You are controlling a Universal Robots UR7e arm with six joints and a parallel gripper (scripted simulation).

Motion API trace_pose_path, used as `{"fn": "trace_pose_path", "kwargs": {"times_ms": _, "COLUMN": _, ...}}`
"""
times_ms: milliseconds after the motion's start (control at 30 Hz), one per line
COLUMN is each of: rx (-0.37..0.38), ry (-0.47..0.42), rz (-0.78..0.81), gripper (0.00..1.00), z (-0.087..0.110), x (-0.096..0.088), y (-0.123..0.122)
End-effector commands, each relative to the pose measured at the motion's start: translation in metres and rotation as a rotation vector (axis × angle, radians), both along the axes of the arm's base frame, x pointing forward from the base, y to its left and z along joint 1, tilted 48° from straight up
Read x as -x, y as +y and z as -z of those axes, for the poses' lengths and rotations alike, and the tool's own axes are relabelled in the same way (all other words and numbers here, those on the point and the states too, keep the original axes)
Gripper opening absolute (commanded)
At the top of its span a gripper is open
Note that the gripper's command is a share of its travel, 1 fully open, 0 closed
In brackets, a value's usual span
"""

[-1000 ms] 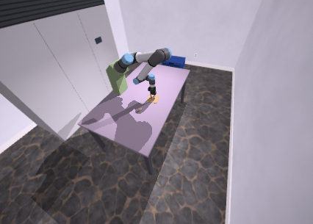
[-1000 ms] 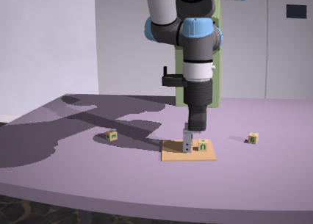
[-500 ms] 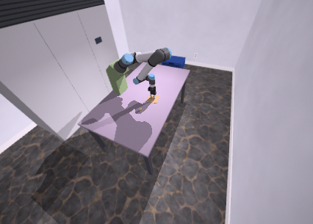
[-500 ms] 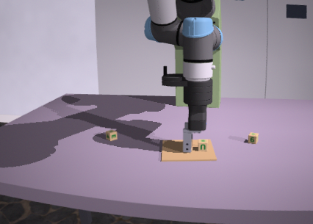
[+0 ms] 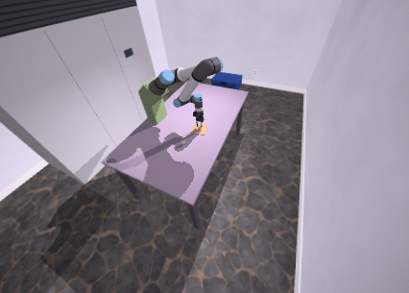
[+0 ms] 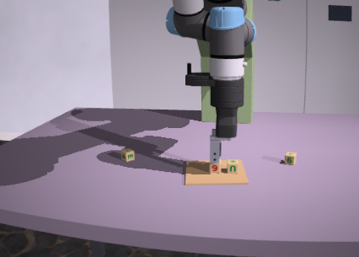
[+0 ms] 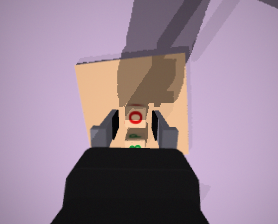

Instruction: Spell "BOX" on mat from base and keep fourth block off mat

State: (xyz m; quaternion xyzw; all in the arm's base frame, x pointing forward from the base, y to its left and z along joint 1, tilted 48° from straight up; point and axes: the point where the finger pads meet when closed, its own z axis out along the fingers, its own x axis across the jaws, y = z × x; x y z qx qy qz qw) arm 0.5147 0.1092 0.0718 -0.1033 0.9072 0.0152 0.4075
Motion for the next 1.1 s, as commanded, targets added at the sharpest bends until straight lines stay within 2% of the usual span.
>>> {"fn": "trace_pose_path", "kwargs": {"times_ms": 0, "rx": 0.0, "ry": -0.001, "rz": 0.0, "gripper": 0.79, "z": -0.011, "x": 0.011, "y": -0.002}}
{"fn": "trace_pose_path", "kwargs": {"times_ms": 333, "rx": 0.0, "ry": -0.001, "rz": 0.0, "gripper": 0.79, "z": -0.032, "x": 0.035, "y": -0.005}}
{"fn": "trace_pose_path", "kwargs": {"times_ms": 867, "rx": 0.0, "ry": -0.001, "rz": 0.0, "gripper": 0.79, "z": -0.041, "x": 0.045, "y": -0.007}}
{"fn": "trace_pose_path", "kwargs": {"times_ms": 900, "rx": 0.0, "ry": -0.001, "rz": 0.0, "gripper": 1.0, "z": -0.041, "x": 0.045, "y": -0.007}}
{"fn": "trace_pose_path", "kwargs": {"times_ms": 1067, "rx": 0.0, "ry": -0.001, "rz": 0.0, "gripper": 1.0, "z": -0.041, "x": 0.045, "y": -0.007}}
